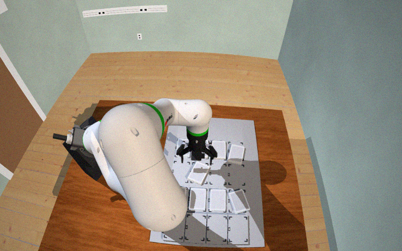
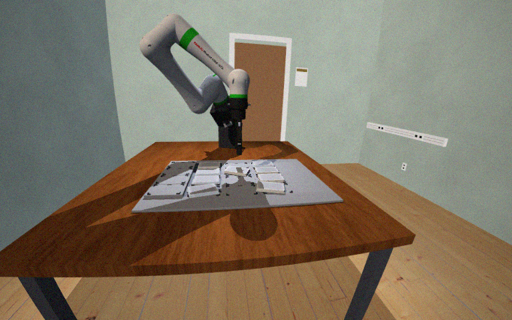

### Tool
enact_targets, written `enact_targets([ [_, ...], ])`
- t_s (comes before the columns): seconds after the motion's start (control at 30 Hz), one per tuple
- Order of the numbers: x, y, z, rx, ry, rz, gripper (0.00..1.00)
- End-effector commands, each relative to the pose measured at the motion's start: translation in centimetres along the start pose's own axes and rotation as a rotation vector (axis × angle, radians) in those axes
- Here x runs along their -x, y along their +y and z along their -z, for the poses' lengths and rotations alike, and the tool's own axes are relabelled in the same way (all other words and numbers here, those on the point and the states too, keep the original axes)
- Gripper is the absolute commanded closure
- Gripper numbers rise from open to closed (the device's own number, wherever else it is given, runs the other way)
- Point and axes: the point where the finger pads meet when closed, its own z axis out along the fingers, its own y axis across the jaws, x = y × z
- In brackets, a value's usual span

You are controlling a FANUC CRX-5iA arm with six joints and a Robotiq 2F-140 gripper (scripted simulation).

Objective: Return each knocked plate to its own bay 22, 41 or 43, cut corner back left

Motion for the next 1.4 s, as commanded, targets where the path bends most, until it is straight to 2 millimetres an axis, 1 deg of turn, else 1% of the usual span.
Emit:
enact_targets([
  [0.0,1.3,1.0,0.2,-0.002,0.0,-0.001,0.0],
  [0.1,2.2,1.8,0.3,-0.002,0.0,-0.001,0.0],
  [0.17,2.2,1.8,0.3,-0.002,0.0,-0.001,0.0],
  [0.67,6.8,5.6,0.8,-0.002,0.0,-0.001,0.0],
  [0.73,6.8,5.6,0.8,-0.002,0.0,-0.001,0.0],
  [1.23,11.3,9.5,1.4,-0.001,0.0,-0.001,0.0],
  [1.37,11.6,9.8,1.4,-0.001,0.0,-0.001,0.0],
])
